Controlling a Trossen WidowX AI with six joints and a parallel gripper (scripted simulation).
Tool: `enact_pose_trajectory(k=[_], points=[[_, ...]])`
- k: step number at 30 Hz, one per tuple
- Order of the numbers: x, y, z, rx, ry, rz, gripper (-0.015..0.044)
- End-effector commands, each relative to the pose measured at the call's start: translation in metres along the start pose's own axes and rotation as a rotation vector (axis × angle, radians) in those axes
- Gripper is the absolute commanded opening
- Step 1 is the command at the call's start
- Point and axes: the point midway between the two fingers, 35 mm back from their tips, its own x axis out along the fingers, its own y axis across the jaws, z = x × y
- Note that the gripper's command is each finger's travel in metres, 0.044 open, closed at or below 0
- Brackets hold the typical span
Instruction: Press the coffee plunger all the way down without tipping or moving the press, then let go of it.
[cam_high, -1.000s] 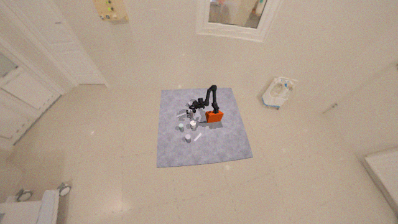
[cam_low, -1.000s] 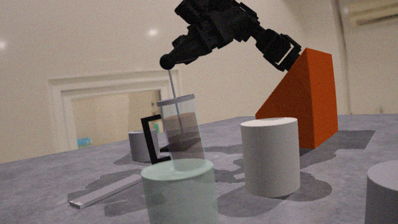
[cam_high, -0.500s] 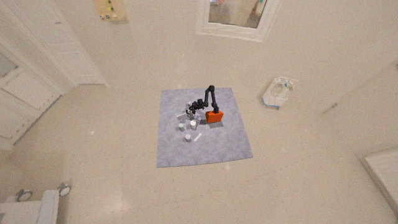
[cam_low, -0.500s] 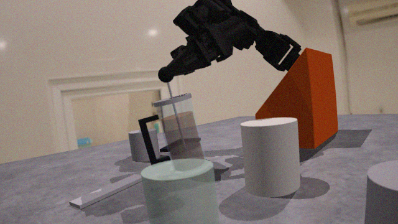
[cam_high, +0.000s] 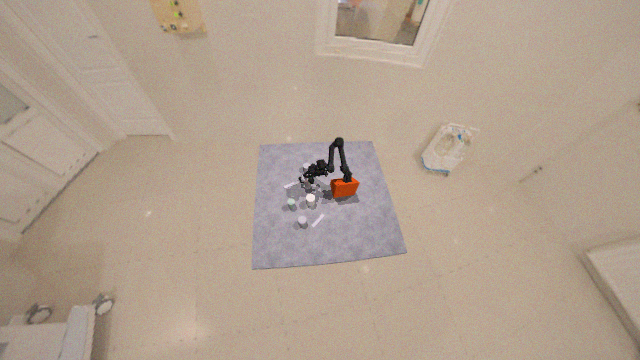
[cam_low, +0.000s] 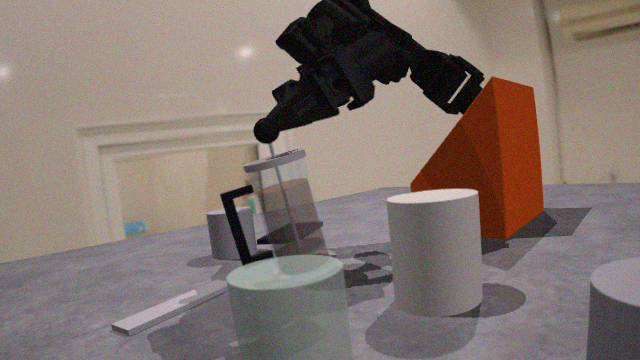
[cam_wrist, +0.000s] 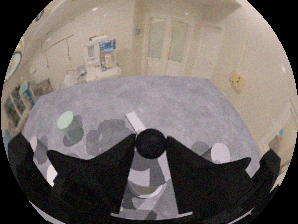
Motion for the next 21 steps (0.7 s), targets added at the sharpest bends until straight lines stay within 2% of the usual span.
enact_pose_trajectory(k=[1,21], points=[[0.003,0.0,-0.0033,-0.014,0.017,-0.005,0.0119],[0.0026,0.0009,0.0002,-0.005,0.006,-0.001,0.0119]])
